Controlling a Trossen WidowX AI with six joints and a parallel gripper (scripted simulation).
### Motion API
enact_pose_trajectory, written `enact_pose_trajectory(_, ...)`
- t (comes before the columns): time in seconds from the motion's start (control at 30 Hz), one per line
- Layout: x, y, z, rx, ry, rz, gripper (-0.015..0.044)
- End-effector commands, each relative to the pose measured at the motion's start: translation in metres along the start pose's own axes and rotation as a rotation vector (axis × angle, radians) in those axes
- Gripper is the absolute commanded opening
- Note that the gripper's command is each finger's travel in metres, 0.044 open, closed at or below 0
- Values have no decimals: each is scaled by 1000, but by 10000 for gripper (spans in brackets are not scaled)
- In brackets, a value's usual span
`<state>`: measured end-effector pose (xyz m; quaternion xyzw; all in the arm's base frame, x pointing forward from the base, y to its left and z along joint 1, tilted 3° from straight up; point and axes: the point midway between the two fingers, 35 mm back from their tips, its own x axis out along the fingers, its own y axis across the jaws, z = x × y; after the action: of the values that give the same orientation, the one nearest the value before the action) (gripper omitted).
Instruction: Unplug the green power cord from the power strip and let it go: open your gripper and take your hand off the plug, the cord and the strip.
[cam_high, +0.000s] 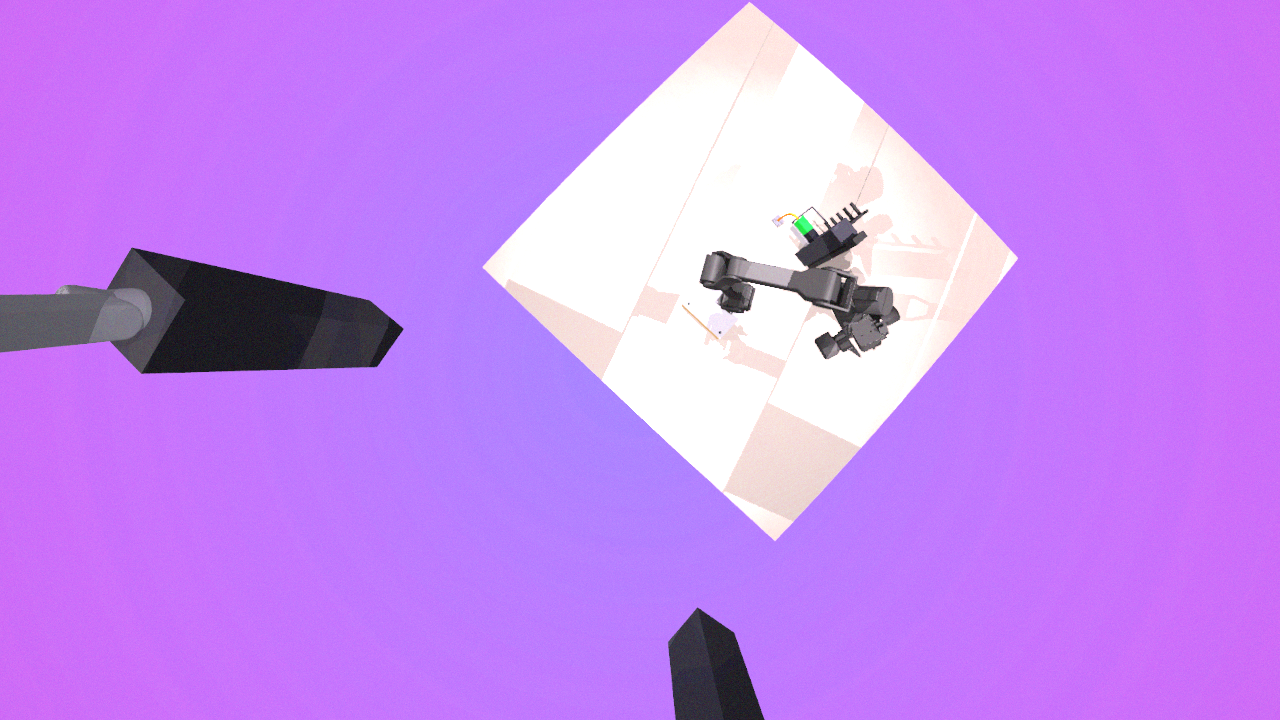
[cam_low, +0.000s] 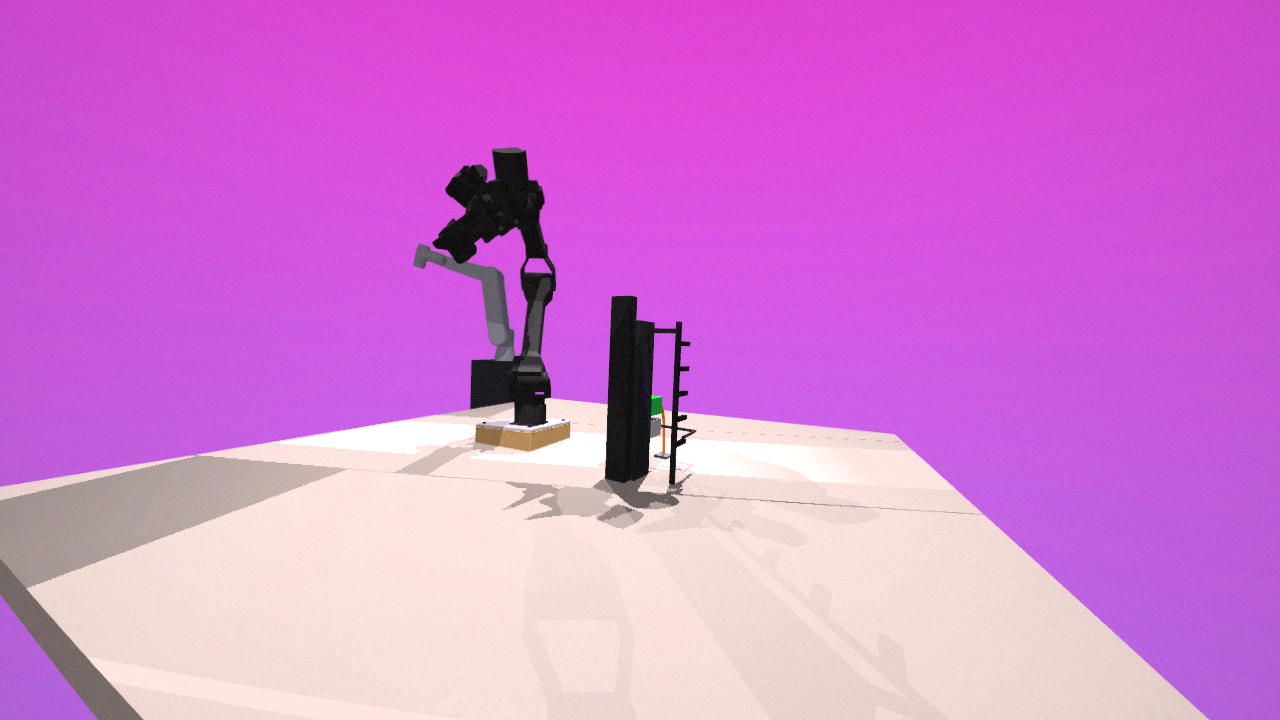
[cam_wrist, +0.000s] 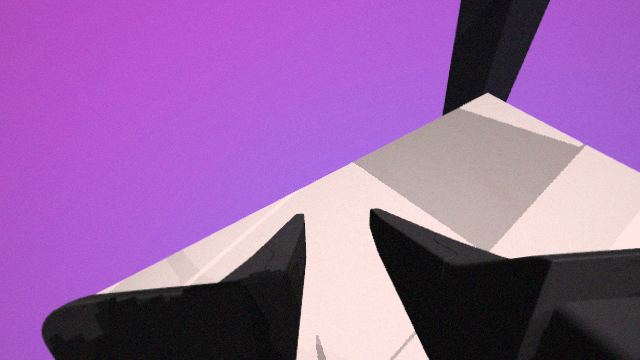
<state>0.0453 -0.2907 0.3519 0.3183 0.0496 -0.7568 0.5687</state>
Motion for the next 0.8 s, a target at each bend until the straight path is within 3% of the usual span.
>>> enact_pose_trajectory(0.0,-5,49,-29,-231,74,153,160)
enact_pose_trajectory(0.3,-33,119,-89,-609,155,420,160)
enact_pose_trajectory(0.53,-83,173,-165,-1018,190,719,160)
enact_pose_trajectory(0.77,-141,194,-251,-1462,186,1013,160)
